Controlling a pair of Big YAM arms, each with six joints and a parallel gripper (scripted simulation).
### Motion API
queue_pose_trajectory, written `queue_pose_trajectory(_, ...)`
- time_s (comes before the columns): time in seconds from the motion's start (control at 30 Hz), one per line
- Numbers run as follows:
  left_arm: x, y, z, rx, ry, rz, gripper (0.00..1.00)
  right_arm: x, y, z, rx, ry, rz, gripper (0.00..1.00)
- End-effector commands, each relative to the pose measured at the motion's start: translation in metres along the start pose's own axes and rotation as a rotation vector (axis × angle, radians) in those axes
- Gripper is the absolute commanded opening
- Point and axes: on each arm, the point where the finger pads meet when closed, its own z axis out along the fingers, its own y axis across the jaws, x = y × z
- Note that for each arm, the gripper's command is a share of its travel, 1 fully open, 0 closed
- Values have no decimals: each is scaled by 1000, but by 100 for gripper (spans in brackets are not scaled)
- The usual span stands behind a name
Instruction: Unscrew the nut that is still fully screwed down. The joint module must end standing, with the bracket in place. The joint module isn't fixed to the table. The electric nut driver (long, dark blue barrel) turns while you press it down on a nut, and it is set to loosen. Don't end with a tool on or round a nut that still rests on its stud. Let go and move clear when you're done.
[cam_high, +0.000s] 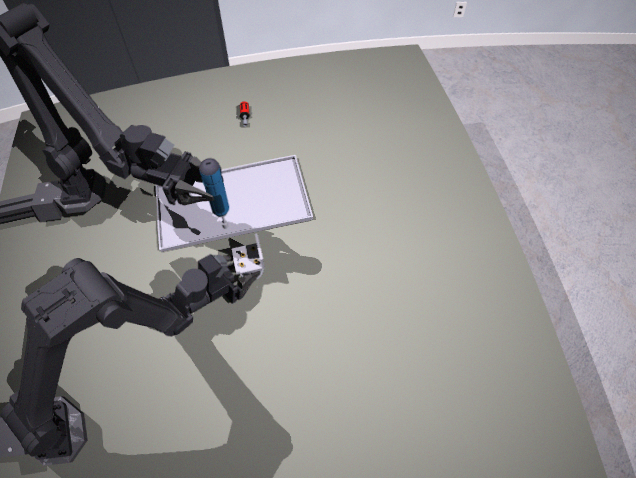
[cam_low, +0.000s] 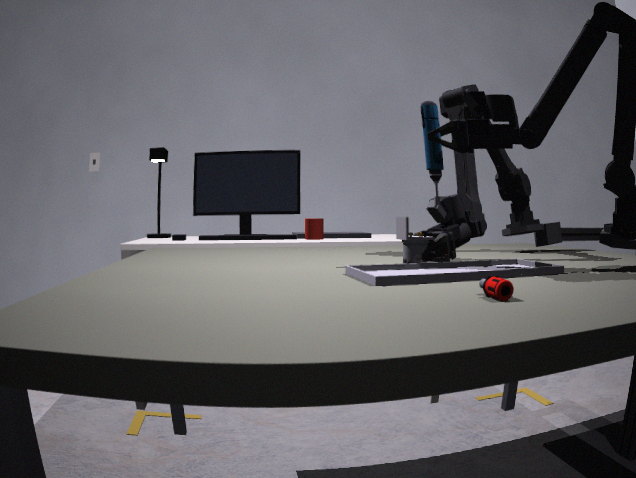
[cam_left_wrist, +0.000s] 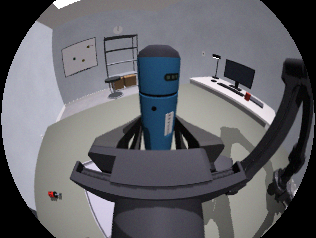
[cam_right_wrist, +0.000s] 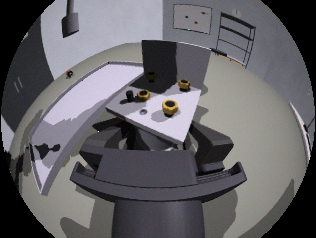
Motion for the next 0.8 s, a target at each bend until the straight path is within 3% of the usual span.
queue_pose_trajectory(0.0, -64, -2, 8, -2, -144, -5, 42, 15, -9, 0, 11, 35, 1, 59)
queue_pose_trajectory(0.13, -63, -2, 6, -2, -143, -5, 42, 15, -9, 0, 11, 35, 1, 59)
queue_pose_trajectory(0.23, -37, -4, -10, 5, -92, 1, 42, 15, -9, 0, 11, 35, 1, 59)
queue_pose_trajectory(0.33, -58, -2, -3, -1, -133, -4, 42, 15, -9, 0, 11, 35, 1, 59)
queue_pose_trajectory(0.43, -36, -4, -17, 5, -92, 1, 42, 15, -9, 0, 11, 35, 1, 59)
queue_pose_trajectory(0.53, -63, -1, -7, -2, -144, -5, 42, 15, -9, 0, 11, 35, 1, 59)
queue_pose_trajectory(0.77, -62, -1, -9, -2, -142, -5, 42, 15, -9, 0, 11, 35, 1, 59)
